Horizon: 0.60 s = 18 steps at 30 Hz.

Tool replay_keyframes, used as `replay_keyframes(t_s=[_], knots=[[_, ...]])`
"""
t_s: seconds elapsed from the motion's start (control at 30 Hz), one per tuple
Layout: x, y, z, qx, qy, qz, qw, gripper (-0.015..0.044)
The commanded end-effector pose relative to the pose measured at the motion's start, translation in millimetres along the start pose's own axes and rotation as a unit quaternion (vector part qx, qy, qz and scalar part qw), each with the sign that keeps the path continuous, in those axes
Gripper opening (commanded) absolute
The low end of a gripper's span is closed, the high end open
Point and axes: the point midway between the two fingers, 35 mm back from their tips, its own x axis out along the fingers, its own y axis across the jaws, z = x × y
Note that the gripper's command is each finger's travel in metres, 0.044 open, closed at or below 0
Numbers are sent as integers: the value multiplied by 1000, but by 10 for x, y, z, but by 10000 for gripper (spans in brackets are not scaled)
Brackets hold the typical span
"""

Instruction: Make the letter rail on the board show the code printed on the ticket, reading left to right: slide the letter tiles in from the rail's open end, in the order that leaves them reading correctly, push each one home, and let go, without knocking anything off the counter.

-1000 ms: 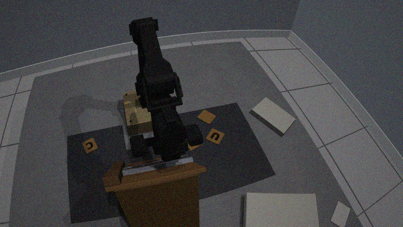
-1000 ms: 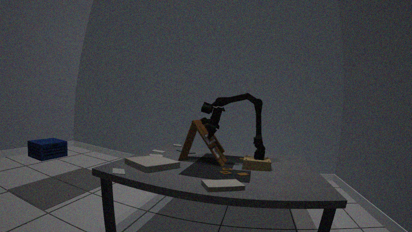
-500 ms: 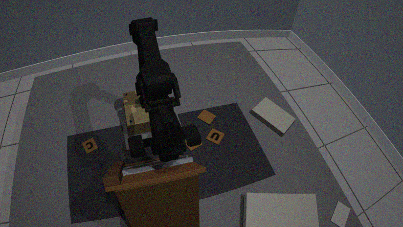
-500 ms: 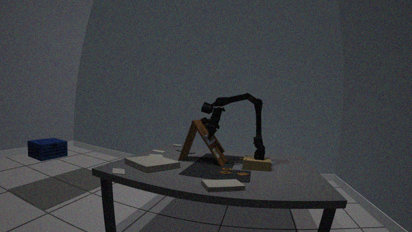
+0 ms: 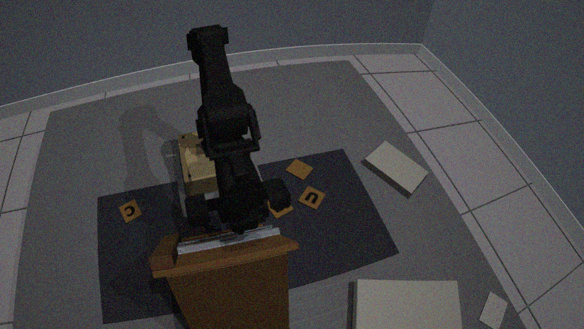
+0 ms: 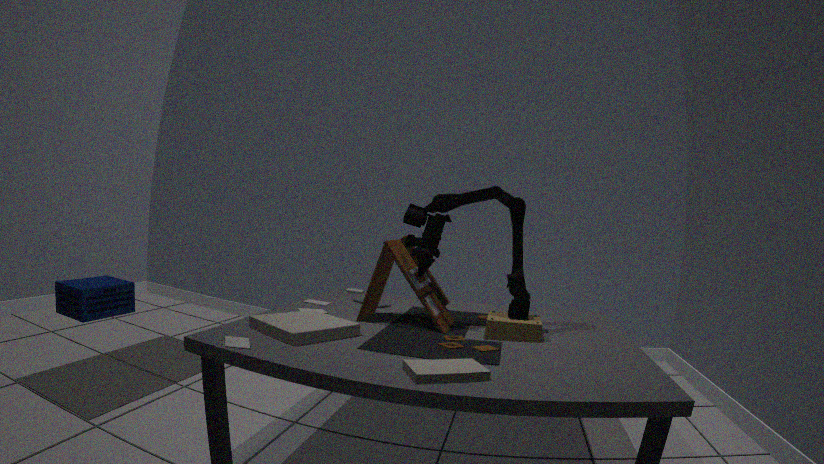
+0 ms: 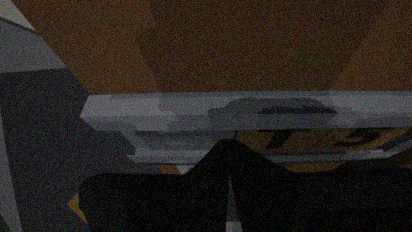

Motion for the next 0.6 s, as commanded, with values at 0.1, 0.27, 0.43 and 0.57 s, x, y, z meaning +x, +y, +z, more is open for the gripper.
replay_keyframes(t_s=[0.1, 0.27, 0.43, 0.57], knots=[[-84, 0, -69, 1, 0, -2, 1000, 0], [-146, -2, -124, 1, 0, -2, 1000, 0], [-195, -2, -167, 1, 0, -2, 1000, 0], [-224, -24, -162, -24, -4, 7, 1000, 53]])
